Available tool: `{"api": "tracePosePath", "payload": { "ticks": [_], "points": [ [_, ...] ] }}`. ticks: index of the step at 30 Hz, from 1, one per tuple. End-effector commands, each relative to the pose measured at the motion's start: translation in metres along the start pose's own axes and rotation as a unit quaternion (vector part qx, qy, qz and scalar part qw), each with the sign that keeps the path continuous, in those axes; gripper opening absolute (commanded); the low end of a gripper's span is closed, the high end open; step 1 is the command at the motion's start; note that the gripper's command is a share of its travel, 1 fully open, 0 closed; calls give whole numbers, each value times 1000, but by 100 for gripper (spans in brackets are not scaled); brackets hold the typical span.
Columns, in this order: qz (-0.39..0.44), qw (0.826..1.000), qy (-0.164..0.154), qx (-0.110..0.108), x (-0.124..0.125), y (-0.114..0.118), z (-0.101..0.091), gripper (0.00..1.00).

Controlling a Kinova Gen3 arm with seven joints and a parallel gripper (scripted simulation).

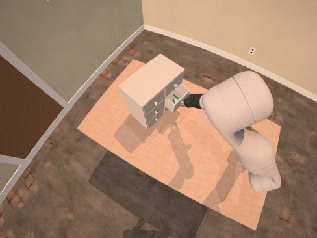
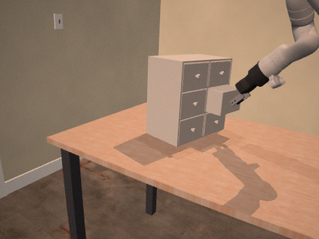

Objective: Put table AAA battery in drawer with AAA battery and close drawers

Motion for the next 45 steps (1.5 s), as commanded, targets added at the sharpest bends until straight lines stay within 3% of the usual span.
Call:
{"api": "tracePosePath", "payload": {
  "ticks": [1, 36, 37, 45],
  "points": [
    [0, 1000, -1, 0, -1, 0, 0, 67],
    [0, 1000, -1, 0, -1, 0, 0, 67],
    [0, 1000, -1, 0, -1, 0, 0, 37],
    [0, 1000, -1, 0, -1, 0, 0, 37]
  ]
}}
Point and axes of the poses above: the point where the finger pads meet when closed, its own z axis out along the fingers, its own y axis across the jaws, x = y × z, the point moved 10 cm from there along -z, back along the fingers, and after that the axes turned 12 degrees about z, right-handed, at the moved point
